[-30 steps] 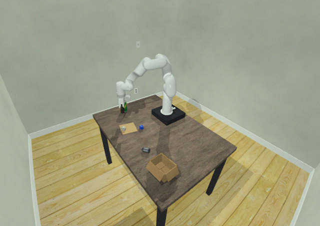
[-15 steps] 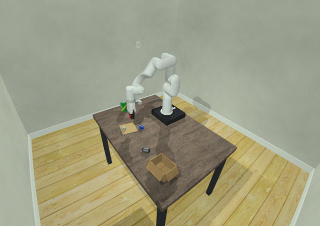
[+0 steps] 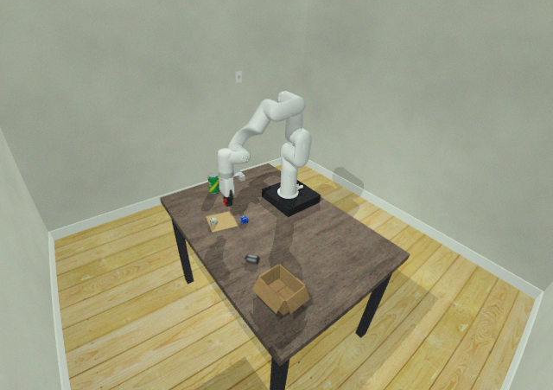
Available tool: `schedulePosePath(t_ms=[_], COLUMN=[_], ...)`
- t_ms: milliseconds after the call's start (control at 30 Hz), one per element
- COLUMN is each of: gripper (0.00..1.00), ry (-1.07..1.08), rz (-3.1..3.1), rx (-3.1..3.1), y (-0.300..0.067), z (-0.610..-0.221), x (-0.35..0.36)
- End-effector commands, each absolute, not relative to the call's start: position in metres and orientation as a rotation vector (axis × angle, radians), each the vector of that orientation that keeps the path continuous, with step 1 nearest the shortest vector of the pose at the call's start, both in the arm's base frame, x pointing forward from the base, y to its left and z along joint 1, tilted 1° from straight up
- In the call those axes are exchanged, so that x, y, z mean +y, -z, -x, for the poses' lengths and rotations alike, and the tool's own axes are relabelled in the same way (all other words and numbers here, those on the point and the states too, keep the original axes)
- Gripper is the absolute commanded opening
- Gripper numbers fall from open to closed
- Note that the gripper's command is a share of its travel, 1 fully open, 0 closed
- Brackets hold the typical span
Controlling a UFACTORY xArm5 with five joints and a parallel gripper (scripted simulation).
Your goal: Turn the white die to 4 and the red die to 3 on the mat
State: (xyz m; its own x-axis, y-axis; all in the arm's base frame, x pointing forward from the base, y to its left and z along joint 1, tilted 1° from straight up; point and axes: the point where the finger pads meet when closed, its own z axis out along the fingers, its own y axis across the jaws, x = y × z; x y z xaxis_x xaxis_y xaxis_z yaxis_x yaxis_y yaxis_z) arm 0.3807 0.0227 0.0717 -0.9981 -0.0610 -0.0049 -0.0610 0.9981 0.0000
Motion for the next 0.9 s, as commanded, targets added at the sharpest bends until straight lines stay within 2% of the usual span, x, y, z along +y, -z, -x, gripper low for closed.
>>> schedulePosePath(t_ms=[0,633,867], gripper=[0.27,0.27,0.27], ry=[0.000,0.000,0.000], rz=[0.096,0.096,0.096], rx=[3.133,3.133,3.133], y=[-0.066,0.008,0.020], z=[-0.382,-0.382,-0.382], x=[0.023,0.024,0.024])
